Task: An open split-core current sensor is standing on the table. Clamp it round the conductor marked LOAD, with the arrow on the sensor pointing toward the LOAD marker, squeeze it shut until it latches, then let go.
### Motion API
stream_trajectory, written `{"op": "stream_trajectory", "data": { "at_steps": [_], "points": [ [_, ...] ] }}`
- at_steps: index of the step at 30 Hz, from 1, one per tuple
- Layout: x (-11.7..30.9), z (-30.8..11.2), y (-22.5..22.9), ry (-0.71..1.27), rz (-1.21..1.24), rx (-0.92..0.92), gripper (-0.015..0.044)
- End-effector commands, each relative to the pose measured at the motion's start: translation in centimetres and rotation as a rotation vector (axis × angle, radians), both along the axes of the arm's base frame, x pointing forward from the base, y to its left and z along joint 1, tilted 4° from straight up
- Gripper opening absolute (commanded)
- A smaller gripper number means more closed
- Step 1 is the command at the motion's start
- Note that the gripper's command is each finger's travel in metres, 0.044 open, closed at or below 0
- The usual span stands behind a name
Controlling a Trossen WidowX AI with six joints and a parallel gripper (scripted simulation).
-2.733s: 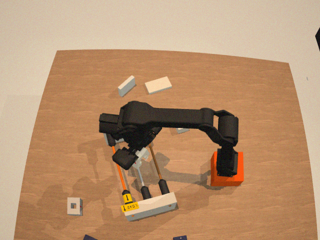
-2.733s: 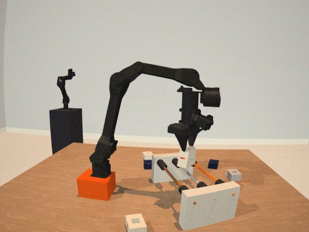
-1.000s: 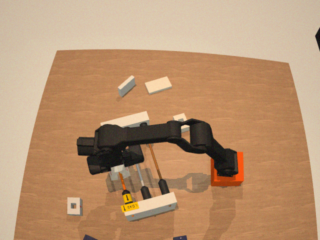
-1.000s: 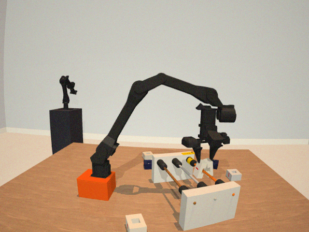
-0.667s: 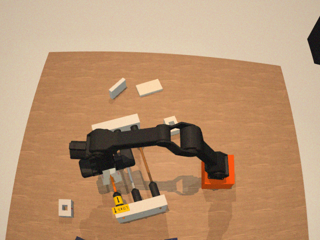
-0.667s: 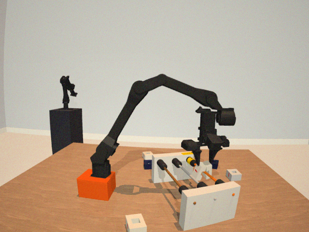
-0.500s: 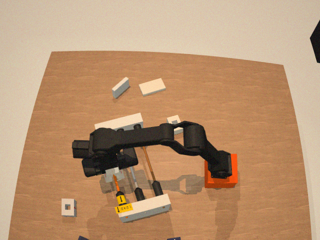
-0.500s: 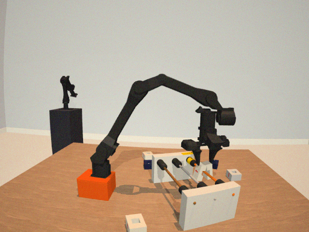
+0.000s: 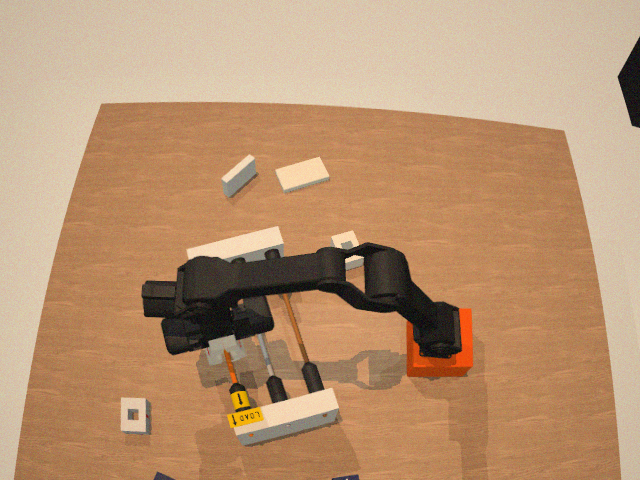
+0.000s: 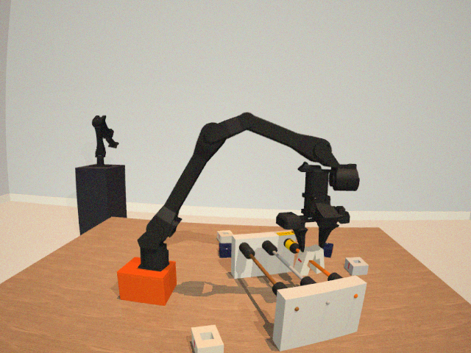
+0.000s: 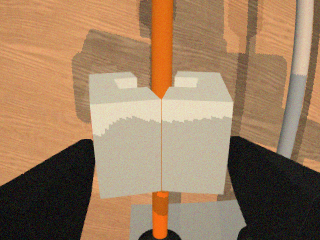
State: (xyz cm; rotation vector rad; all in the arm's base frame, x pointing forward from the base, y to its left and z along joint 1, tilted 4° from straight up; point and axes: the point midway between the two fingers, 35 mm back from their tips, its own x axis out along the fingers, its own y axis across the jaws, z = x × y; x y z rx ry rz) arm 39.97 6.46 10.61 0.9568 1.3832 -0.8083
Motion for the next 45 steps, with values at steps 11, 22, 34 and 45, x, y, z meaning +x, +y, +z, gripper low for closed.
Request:
{"op": "stream_trajectory", "data": {
  "at_steps": [11, 22, 34, 45],
  "points": [
    [0.02, 0.06, 0.00, -0.001, 0.000, 0.000, 0.0000],
    [0.02, 0.06, 0.00, -0.001, 0.000, 0.000, 0.0000],
    [0.02, 0.06, 0.00, -0.001, 0.000, 0.000, 0.0315],
    [0.02, 0.06, 0.00, -0.001, 0.000, 0.000, 0.0440]
  ]
}}
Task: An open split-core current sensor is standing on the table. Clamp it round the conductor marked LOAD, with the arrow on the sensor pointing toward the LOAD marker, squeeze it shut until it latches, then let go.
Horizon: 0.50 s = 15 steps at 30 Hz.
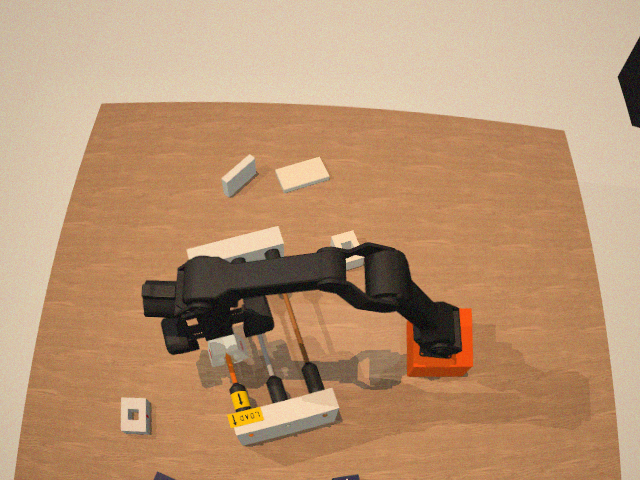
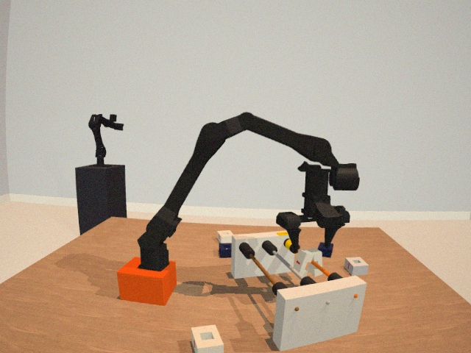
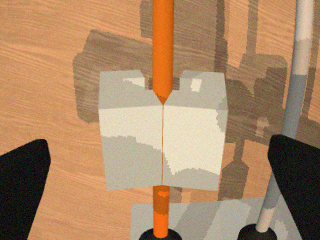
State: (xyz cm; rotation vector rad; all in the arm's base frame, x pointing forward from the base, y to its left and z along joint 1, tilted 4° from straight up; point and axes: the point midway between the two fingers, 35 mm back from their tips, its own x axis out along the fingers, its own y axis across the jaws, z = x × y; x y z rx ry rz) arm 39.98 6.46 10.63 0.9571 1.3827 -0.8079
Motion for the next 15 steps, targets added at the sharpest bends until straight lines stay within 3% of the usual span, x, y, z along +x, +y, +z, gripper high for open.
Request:
{"op": "stream_trajectory", "data": {
  "at_steps": [1, 6, 15],
  "points": [
    [0.0, 0.0, 0.0, -0.001, 0.000, 0.000, 0.0440],
    [-0.1, -3.5, 0.6, 0.049, -0.001, -0.015, 0.0440],
    [0.0, -3.9, 0.6, 0.049, -0.001, -0.015, 0.0440]
  ]
}}
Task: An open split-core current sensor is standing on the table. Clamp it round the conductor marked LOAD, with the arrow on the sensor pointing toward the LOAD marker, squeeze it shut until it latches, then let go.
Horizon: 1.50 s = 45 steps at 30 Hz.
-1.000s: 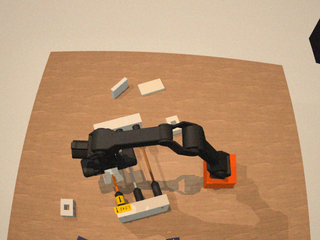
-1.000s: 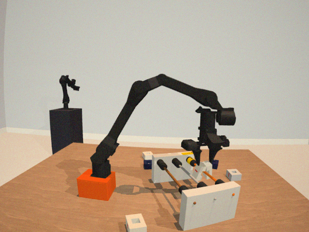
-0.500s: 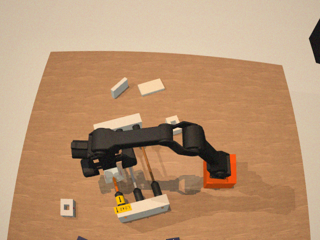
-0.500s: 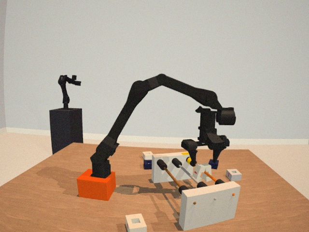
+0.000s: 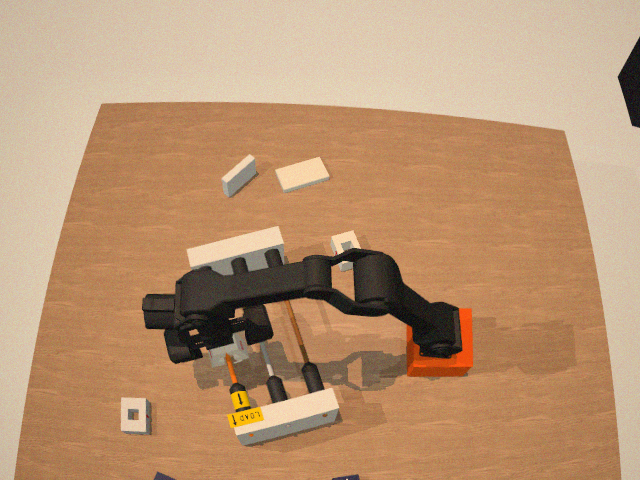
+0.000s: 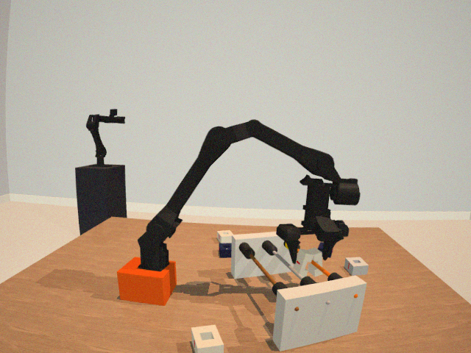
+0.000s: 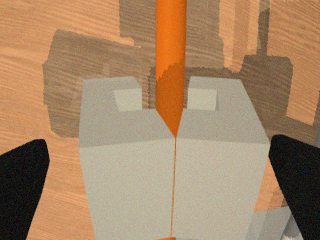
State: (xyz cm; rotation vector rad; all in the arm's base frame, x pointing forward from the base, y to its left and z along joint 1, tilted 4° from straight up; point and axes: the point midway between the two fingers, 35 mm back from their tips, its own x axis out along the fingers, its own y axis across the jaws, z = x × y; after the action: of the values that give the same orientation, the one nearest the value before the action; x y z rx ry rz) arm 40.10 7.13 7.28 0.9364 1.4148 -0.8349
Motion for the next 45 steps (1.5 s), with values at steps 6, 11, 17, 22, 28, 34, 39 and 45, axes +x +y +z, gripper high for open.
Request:
{"op": "stream_trajectory", "data": {
  "at_steps": [6, 11, 17, 22, 28, 34, 39, 45],
  "points": [
    [-0.1, -1.4, 0.0, 0.008, -0.003, -0.006, 0.0440],
    [-0.2, -2.3, 0.0, 0.008, -0.003, -0.006, 0.0440],
    [-0.2, -3.1, 0.1, 0.008, -0.003, -0.006, 0.0440],
    [-0.2, -3.1, 0.1, 0.008, -0.003, -0.006, 0.0440],
    [0.0, -2.7, 0.2, -0.002, 0.000, 0.000, 0.0413],
    [0.0, -2.7, 0.2, -0.002, 0.000, 0.000, 0.0373],
    [0.0, -2.7, 0.2, -0.002, 0.000, 0.000, 0.0340],
    [0.0, -2.7, 0.2, -0.002, 0.000, 0.000, 0.0300]
  ]
}}
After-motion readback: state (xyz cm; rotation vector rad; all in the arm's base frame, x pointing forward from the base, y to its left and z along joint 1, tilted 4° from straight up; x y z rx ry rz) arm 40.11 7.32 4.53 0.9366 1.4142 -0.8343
